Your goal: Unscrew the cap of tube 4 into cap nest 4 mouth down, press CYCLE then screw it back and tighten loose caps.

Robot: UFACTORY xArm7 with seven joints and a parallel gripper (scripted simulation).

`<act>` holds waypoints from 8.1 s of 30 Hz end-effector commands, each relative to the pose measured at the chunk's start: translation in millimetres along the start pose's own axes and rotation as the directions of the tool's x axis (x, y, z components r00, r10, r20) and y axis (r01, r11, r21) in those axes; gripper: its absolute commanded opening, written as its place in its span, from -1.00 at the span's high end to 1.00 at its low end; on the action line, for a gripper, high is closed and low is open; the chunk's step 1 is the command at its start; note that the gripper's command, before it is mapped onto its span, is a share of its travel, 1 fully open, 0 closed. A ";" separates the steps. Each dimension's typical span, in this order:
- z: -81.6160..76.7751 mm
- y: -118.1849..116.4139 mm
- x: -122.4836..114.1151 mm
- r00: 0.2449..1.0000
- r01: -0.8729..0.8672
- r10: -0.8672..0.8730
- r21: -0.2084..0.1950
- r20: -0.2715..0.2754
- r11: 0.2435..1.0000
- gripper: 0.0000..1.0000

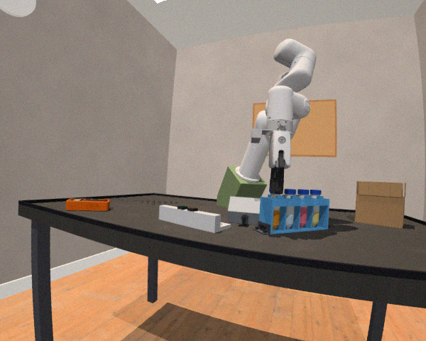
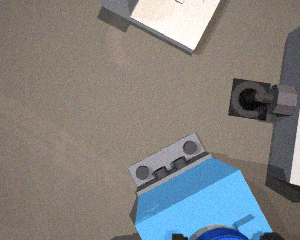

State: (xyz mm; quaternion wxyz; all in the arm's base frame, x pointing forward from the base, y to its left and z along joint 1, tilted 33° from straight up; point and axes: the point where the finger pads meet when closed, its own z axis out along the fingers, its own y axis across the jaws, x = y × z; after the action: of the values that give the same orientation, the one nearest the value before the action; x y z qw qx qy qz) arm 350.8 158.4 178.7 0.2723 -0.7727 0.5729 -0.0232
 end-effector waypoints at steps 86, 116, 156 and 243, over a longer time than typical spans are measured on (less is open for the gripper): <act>-1.3 -1.3 0.3 0.980 -0.198 0.198 0.012 0.024 0.980 0.08; -1.7 -1.4 0.2 0.986 -0.163 0.163 0.010 0.021 0.987 1.00; -2.5 -1.4 0.2 0.309 0.951 -0.951 0.023 -0.007 0.309 1.00; -2.6 -1.4 0.2 0.986 -0.163 0.163 0.010 0.021 0.987 1.00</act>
State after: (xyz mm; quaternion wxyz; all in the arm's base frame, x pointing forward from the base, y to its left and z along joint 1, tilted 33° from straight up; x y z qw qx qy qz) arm 350.1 157.5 179.8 0.2811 -0.6781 0.6787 0.0235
